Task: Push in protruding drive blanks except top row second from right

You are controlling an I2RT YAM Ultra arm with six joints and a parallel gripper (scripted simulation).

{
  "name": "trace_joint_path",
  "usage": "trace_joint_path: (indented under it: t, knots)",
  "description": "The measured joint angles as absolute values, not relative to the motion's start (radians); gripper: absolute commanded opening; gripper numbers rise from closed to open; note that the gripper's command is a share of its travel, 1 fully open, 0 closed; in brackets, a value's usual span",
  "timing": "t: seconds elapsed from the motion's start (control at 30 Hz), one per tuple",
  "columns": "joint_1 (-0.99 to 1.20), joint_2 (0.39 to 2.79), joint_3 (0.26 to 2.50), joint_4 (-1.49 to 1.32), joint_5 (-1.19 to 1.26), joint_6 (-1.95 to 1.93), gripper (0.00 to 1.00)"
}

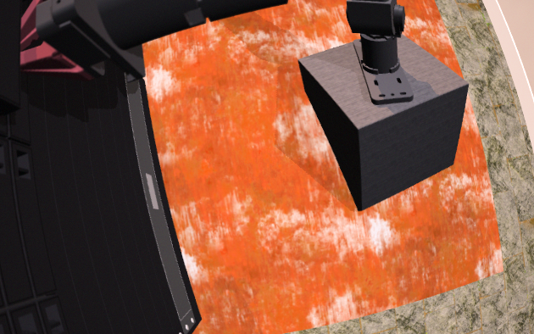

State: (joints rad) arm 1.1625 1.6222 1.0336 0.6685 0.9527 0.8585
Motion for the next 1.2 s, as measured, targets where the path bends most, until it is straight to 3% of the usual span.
trace_joint_path:
  t: [0.93,1.2]
  knots:
    - [1.167,1.614,1.031,0.671,0.946,0.859,0.00]
    - [1.322,1.496,0.899,0.706,1.035,0.843,0.00]
